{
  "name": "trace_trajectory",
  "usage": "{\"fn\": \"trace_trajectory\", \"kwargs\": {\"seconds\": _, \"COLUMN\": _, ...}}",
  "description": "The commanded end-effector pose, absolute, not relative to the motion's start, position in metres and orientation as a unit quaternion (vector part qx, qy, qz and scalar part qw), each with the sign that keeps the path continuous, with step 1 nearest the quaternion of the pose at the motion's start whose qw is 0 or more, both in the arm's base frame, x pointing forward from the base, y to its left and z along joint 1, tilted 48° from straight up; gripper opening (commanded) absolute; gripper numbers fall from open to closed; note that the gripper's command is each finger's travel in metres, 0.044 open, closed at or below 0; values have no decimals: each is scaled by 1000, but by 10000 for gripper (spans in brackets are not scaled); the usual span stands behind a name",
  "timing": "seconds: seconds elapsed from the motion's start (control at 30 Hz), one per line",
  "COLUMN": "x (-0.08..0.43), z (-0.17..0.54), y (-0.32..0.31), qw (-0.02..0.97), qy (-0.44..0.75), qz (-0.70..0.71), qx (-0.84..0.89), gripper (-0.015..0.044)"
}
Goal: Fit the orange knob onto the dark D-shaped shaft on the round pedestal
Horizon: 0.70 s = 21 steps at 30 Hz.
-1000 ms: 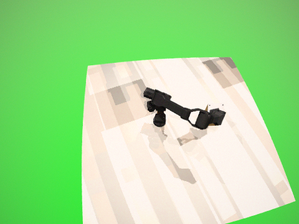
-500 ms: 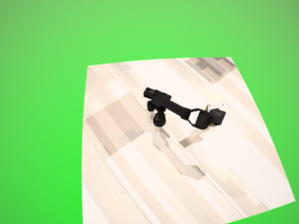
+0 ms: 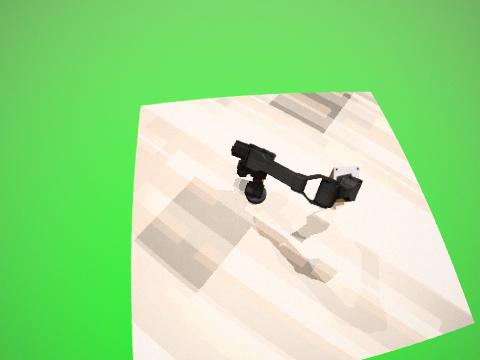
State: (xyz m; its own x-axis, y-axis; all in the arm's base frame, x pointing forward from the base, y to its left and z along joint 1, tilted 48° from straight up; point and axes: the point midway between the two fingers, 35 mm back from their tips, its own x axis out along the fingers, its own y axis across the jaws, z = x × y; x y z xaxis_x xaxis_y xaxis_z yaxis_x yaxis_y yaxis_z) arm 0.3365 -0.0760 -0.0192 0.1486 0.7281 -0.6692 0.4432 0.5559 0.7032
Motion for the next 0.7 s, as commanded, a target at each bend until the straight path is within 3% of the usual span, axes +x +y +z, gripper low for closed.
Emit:
{"fn": "trace_trajectory", "kwargs": {"seconds": 0.0, "x": 338, "z": -20, "y": -78, "qw": 606, "qy": 640, "qz": 114, "qx": 459, "gripper": 0}}
{"fn": "trace_trajectory", "kwargs": {"seconds": 0.67, "x": 337, "z": -19, "y": -77, "qw": 606, "qy": 640, "qz": 114, "qx": 459, "gripper": 0}}
